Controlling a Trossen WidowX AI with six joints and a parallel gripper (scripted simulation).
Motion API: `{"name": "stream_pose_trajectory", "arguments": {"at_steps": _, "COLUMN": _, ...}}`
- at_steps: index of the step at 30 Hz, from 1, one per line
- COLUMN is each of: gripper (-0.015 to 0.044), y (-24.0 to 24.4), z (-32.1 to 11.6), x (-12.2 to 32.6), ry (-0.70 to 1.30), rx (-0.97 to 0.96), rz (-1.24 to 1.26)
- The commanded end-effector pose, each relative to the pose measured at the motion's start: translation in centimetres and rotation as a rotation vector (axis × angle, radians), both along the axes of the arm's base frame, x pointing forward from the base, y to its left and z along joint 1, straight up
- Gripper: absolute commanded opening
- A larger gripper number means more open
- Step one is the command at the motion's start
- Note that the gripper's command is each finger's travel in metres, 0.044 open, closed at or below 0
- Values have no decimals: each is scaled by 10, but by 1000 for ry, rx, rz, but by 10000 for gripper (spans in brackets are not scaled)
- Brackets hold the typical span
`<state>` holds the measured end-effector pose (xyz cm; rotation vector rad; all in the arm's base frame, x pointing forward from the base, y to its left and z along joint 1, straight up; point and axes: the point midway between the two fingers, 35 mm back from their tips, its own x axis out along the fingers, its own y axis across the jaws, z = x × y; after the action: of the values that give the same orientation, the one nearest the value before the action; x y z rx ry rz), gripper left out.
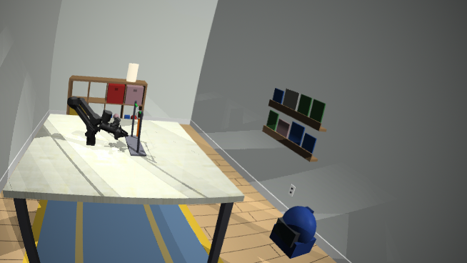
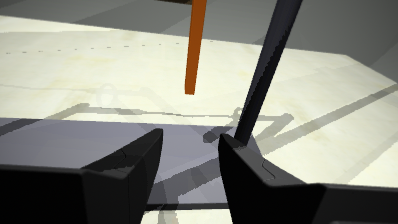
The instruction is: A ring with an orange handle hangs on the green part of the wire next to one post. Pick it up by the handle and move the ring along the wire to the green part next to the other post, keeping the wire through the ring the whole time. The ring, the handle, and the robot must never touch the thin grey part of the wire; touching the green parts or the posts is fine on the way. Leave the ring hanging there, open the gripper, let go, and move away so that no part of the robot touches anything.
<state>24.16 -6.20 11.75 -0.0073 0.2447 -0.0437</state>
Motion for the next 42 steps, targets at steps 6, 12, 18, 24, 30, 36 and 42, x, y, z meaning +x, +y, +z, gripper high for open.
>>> {"name": "stream_pose_trajectory", "arguments": {"at_steps": 6, "gripper": 160, "y": -1, "z": 14, "x": 20, "ry": -66, "rx": 5, "rz": 57}}
{"name": "stream_pose_trajectory", "arguments": {"at_steps": 12, "gripper": 160, "y": -2, "z": 16, "x": 25, "ry": -82, "rx": 4, "rz": 72}}
{"name": "stream_pose_trajectory", "arguments": {"at_steps": 18, "gripper": 160, "y": -3, "z": 17, "x": 32, "ry": -83, "rx": 4, "rz": 72}}
{"name": "stream_pose_trajectory", "arguments": {"at_steps": 24, "gripper": 160, "y": -4, "z": 17, "x": 40, "ry": -83, "rx": 4, "rz": 72}}
{"name": "stream_pose_trajectory", "arguments": {"at_steps": 30, "gripper": 160, "y": -4, "z": 17, "x": 49, "ry": -83, "rx": 4, "rz": 72}}
{"name": "stream_pose_trajectory", "arguments": {"at_steps": 36, "gripper": 160, "y": -5, "z": 16, "x": 57, "ry": -84, "rx": 4, "rz": 72}}
{"name": "stream_pose_trajectory", "arguments": {"at_steps": 42, "gripper": 160, "y": -5, "z": 15, "x": 66, "ry": -85, "rx": 4, "rz": 72}}
